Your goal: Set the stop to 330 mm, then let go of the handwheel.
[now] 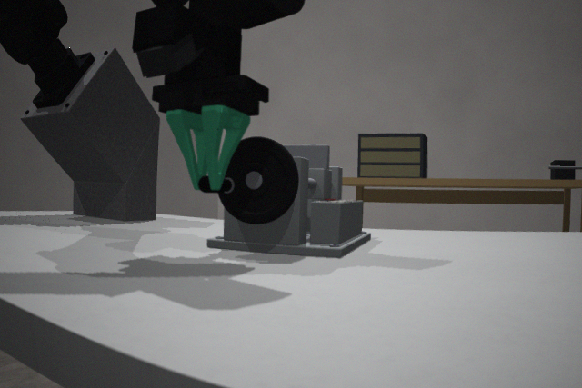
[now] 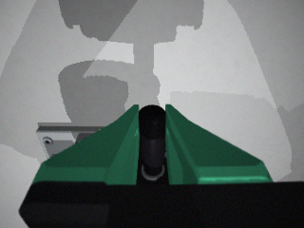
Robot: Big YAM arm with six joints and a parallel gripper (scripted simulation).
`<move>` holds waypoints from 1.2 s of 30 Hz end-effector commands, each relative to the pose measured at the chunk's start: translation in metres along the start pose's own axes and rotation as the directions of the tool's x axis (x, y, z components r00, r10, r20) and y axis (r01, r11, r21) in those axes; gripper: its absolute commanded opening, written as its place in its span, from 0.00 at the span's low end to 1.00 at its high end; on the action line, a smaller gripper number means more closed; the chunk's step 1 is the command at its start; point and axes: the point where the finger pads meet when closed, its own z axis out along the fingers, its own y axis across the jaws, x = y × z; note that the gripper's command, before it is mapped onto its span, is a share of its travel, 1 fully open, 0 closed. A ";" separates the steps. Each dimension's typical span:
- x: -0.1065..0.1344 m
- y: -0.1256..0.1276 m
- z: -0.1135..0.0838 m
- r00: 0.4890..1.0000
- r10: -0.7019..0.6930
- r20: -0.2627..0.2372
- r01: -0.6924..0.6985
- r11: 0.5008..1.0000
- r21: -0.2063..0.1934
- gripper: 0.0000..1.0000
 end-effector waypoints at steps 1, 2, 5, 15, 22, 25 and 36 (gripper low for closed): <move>-0.002 0.003 0.024 1.000 0.003 -0.002 -0.003 1.000 0.024 0.06; -0.002 0.004 0.026 1.000 0.003 -0.002 -0.003 1.000 0.024 0.06; -0.002 0.005 0.031 1.000 0.003 0.000 -0.003 1.000 0.025 0.06; 0.000 0.009 0.033 1.000 -0.009 -0.006 0.009 0.999 0.038 0.06; 0.000 0.024 0.038 1.000 0.002 -0.007 -0.002 0.999 0.037 0.06; 0.000 0.026 0.038 1.000 0.009 -0.005 -0.009 0.999 0.032 0.06; 0.003 0.045 0.032 1.000 -0.001 -0.004 0.001 1.000 0.026 0.06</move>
